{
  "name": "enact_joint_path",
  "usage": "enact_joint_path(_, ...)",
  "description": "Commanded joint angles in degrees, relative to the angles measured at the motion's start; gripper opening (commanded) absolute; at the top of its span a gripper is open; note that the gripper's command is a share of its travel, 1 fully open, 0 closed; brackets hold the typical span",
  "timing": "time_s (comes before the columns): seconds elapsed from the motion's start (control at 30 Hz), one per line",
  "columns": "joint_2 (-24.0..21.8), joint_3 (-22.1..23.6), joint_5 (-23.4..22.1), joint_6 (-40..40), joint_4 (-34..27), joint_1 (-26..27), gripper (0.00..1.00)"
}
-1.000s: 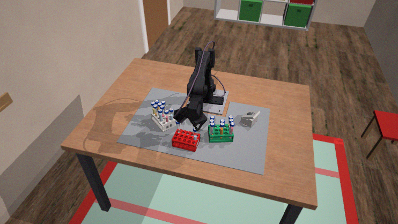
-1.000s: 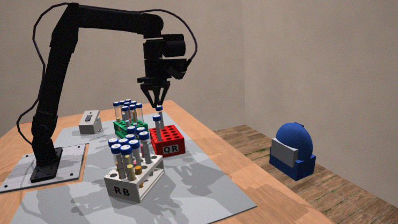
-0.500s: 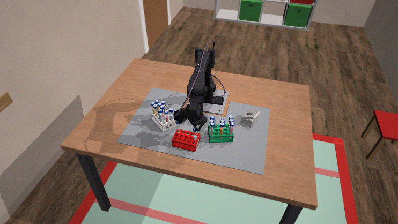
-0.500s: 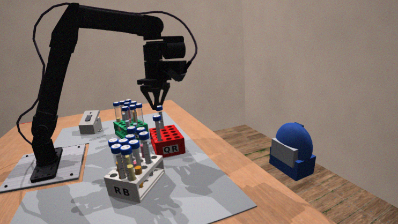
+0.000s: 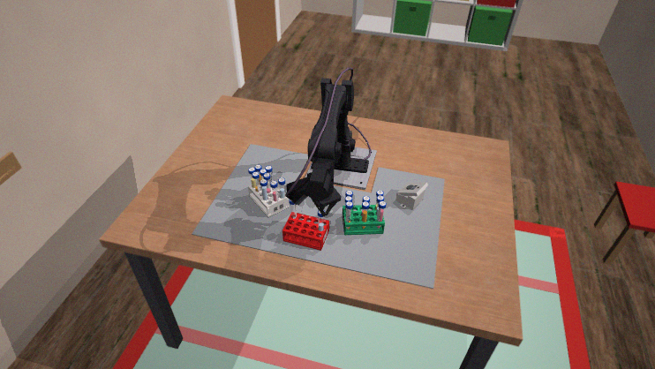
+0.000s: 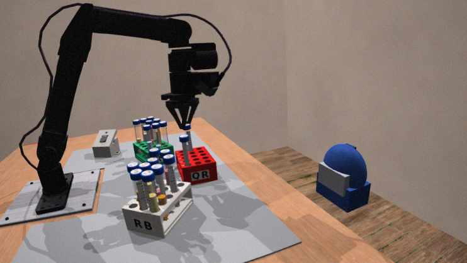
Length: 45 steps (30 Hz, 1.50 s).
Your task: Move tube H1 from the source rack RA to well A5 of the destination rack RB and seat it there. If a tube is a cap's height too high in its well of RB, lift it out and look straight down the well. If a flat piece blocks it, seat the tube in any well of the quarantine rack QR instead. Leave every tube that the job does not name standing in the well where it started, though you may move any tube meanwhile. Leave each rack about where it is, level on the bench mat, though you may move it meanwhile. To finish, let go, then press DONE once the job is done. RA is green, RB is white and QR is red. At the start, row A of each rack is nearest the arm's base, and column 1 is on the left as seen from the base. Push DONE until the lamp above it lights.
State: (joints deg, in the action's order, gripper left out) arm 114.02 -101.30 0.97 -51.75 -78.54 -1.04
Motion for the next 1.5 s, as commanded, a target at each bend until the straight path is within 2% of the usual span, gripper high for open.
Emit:
enact_joint_path(0.0,-2.0,-1.4,0.4,-0.3,1.2,-0.8,0.0)
enact_joint_path(0.77,-2.0,-1.4,0.4,-0.3,1.2,-0.8,0.0)
enact_joint_path(0.87,-2.0,-2.0,0.4,-0.3,-0.8,-0.8,0.0)
enact_joint_path(1.47,-2.5,-4.8,0.4,-0.4,-4.1,-0.9,0.0)
